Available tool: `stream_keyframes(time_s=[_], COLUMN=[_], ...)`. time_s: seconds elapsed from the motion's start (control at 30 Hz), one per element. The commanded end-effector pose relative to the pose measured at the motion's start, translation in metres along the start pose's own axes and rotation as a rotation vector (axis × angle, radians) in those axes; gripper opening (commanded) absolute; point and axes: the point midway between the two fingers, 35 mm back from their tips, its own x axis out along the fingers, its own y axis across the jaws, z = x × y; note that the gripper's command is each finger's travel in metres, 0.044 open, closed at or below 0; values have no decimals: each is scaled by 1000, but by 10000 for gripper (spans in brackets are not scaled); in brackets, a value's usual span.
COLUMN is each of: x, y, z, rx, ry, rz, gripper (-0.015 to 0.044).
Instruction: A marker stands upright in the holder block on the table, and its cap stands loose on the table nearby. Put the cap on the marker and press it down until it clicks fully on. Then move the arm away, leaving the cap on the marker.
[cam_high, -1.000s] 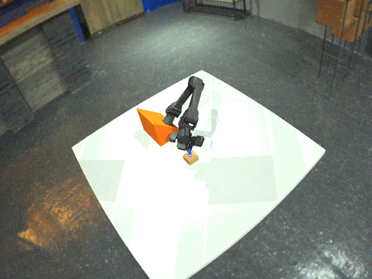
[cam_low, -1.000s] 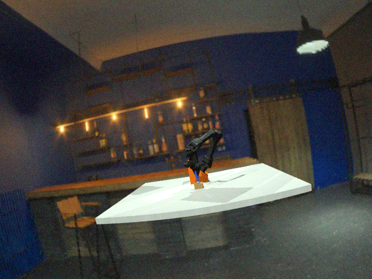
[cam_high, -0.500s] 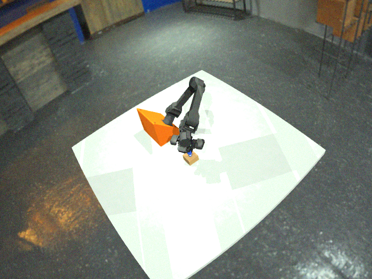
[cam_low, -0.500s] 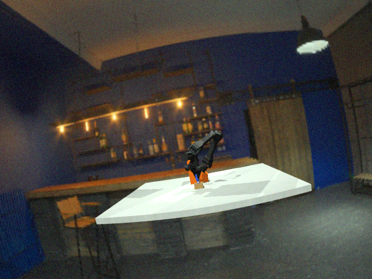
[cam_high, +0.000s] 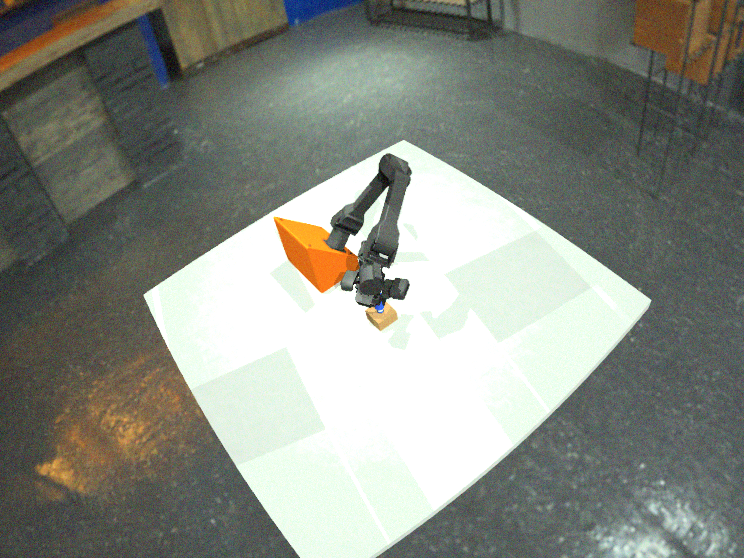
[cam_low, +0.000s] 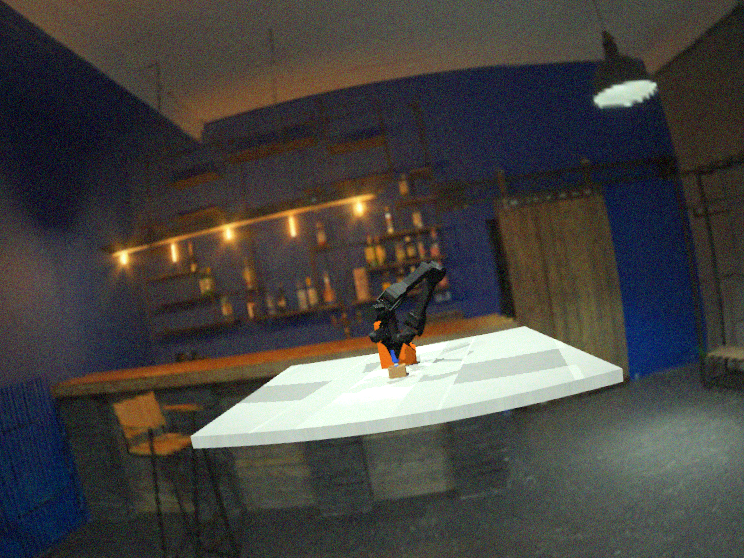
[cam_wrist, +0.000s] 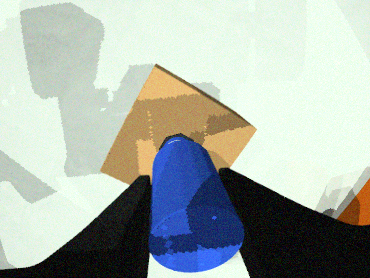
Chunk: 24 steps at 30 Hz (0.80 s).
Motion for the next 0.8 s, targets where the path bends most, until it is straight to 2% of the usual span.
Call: stream_keyframes(time_s=[0.0, 0.3, 0.37, 0.5, 0.63, 0.77], x=[0, 0, -10, -65, -75, -73], y=[0, 0, 1, 0, -1, -1], z=[0, 0, 1, 2, 0, 0], rx=[0, 0, -1, 1, 1, -241], ry=[0, 0, -2, -3, -2, -1], rz=[0, 0, 0, -2, -2, -1], gripper=[210, 440, 440, 440, 440, 335])
